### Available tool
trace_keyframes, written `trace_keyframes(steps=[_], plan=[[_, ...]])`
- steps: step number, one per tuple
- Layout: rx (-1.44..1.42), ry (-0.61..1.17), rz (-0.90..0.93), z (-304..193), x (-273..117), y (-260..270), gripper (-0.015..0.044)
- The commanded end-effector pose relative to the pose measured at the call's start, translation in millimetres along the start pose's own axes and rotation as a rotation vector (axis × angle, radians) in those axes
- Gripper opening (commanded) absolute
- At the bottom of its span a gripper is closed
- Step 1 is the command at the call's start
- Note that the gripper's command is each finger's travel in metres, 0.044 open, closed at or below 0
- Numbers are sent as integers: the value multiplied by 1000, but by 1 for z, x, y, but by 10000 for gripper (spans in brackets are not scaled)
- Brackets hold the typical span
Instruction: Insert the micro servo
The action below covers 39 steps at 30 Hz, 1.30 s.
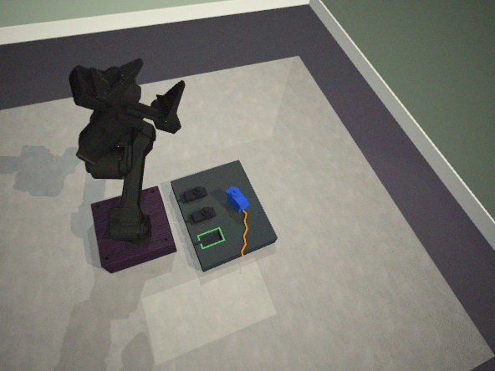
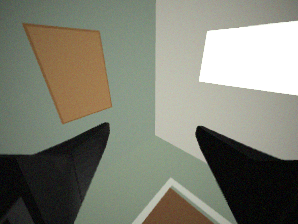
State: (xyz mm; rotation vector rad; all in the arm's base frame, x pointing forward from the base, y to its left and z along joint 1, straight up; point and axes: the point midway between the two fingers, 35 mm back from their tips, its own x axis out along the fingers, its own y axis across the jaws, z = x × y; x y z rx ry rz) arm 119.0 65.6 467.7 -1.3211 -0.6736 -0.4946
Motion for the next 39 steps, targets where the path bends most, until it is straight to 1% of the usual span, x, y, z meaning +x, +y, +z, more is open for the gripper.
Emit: trace_keyframes(steps=[1,2,16,26,39], plan=[[2,0,-1,0,0,-1,426],[4,1,-4,-1,0,-1,440],[134,36,-92,-34,0,-35,440],[200,58,-111,-53,1,-45,440],[319,118,-146,-91,6,-57,440]])
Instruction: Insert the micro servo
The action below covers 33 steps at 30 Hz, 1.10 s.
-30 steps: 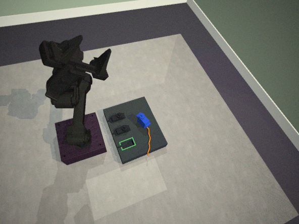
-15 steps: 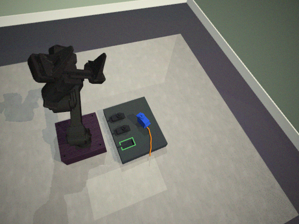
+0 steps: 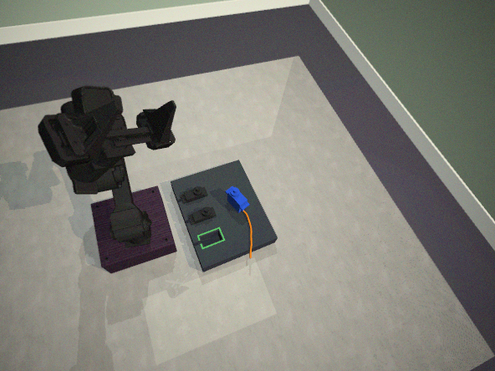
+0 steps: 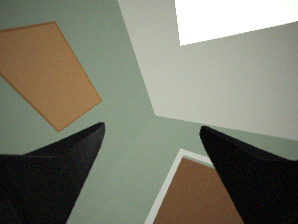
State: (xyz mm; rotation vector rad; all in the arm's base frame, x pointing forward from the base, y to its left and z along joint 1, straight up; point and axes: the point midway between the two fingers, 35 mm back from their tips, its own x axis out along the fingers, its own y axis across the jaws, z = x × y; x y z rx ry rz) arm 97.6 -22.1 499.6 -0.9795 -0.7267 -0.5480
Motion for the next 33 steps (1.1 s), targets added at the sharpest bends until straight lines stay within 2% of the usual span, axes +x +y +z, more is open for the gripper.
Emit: trace_keyframes(steps=[1,18,33], plan=[[33,23,-12,-12,5,-7,440],[120,84,-28,-49,16,-15,440],[175,247,2,-108,33,-8,440]])
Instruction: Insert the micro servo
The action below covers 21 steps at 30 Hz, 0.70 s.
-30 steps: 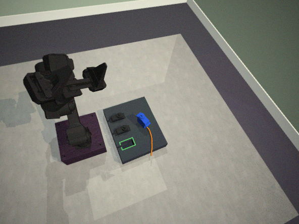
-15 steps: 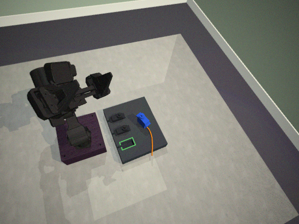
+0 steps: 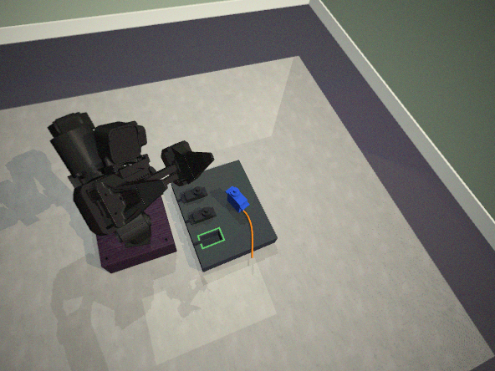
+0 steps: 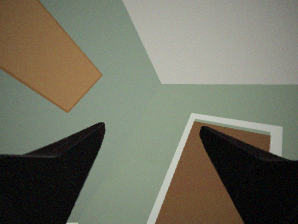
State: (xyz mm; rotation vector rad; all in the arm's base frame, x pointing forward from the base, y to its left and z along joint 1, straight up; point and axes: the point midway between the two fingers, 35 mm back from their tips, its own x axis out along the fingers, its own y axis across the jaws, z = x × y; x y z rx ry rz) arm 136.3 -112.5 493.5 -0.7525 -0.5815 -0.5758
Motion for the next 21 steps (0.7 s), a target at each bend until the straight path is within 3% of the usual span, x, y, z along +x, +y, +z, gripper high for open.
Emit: trace_keyframes(steps=[1,21], plan=[[15,53,13,-18,9,2,440],[20,297,170,-94,37,44,440]])
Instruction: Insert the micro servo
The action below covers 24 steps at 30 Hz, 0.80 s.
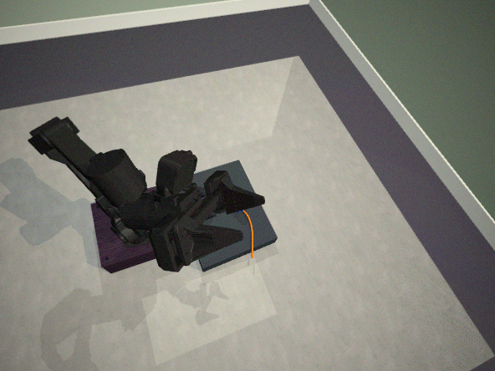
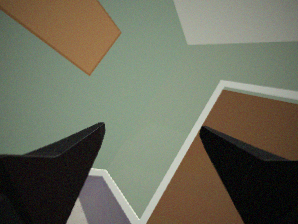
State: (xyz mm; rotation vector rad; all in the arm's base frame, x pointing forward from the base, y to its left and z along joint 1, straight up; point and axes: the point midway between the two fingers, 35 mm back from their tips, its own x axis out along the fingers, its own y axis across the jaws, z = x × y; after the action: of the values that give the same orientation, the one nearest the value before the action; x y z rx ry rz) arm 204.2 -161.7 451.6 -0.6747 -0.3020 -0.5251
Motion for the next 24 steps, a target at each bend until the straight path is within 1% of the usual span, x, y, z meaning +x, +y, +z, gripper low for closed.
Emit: trace_keyframes(steps=[1,13,24], plan=[[-12,59,43,-16,11,11,440],[-52,192,204,-52,33,54,440],[-114,293,386,-78,42,104,440]])
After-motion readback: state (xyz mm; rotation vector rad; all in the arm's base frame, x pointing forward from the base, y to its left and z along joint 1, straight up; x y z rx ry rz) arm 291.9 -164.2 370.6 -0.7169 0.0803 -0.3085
